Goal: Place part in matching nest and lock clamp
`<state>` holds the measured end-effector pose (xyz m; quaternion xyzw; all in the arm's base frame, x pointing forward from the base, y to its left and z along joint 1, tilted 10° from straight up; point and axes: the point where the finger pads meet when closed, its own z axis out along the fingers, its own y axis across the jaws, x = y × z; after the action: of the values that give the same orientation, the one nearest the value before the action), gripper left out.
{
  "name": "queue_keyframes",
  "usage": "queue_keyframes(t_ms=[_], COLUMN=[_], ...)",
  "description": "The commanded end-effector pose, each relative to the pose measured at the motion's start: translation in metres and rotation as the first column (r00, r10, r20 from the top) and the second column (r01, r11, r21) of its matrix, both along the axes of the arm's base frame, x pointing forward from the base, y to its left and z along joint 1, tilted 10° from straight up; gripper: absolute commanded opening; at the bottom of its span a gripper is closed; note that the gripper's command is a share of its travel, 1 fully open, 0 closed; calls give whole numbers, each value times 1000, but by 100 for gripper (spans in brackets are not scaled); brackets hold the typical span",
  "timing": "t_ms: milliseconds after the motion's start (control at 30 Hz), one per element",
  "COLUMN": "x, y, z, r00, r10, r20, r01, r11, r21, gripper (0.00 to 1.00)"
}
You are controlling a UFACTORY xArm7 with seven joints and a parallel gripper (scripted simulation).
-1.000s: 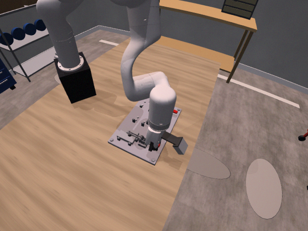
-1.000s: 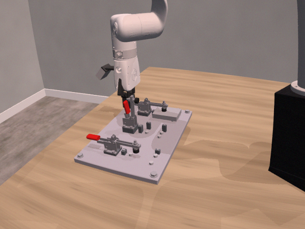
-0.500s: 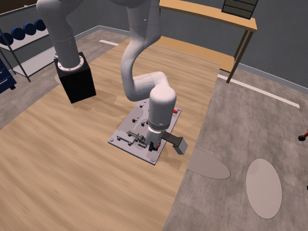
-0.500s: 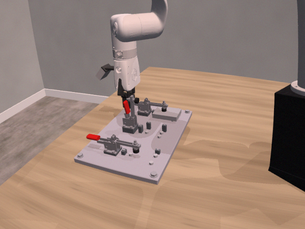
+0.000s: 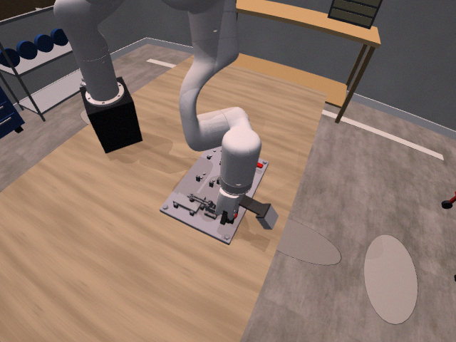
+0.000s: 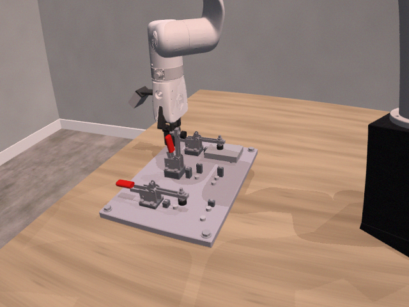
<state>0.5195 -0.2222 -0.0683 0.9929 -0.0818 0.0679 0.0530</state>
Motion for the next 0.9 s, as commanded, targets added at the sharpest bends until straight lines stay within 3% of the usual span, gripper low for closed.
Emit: queue_keyframes(t_ms=[0,633,667,867], x=[2,2,2,2], y=[-1,-1,-1,-1], z=[0,0,0,0], r00=[1000,1000,1000,1000], r10=[0,0,0,0], r20=[2,2,2,2], r01=[0,0,0,0], r11=[1000,1000,1000,1000], r21=[-1,-1,-1,-1], gripper=[0,0,47,47])
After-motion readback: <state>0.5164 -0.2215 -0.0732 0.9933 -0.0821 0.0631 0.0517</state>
